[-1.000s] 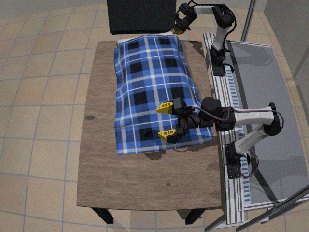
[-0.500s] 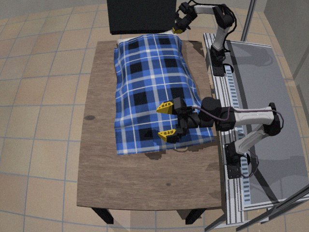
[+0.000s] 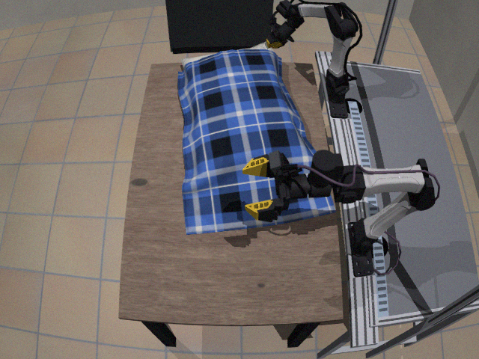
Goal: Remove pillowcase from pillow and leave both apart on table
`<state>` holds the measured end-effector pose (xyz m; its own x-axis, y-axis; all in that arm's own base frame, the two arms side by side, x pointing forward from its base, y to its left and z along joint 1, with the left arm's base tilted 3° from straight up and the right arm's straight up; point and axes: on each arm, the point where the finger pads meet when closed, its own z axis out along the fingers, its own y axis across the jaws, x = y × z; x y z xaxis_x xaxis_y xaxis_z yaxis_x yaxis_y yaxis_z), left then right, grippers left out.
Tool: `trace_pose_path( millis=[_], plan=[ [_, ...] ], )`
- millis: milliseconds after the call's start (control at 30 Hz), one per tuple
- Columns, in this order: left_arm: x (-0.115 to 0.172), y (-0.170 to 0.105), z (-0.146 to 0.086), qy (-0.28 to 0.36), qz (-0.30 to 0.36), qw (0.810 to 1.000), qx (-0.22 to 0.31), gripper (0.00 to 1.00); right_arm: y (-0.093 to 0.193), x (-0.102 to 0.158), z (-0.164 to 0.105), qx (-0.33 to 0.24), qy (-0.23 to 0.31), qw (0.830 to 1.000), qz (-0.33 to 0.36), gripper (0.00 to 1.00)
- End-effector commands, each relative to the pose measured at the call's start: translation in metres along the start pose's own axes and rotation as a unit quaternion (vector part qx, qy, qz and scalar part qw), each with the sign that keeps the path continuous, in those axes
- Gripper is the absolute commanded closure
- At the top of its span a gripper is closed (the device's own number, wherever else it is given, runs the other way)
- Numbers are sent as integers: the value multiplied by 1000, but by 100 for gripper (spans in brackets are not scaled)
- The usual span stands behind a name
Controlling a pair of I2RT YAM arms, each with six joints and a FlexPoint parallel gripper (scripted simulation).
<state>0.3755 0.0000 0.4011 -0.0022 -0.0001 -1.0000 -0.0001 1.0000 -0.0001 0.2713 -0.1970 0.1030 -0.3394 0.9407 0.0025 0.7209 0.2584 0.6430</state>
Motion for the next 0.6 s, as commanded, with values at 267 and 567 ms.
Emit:
trace_pose_path(
  millis=[267,567],
  plan=[
    [-12,7,-3,-11,1,1000,-14,0,-2,-38,-8,-5,-17,1000,-11,100],
    [-12,7,-3,-11,1,1000,-14,0,-4,-56,-9,-7,-22,1000,-15,100]
  ],
)
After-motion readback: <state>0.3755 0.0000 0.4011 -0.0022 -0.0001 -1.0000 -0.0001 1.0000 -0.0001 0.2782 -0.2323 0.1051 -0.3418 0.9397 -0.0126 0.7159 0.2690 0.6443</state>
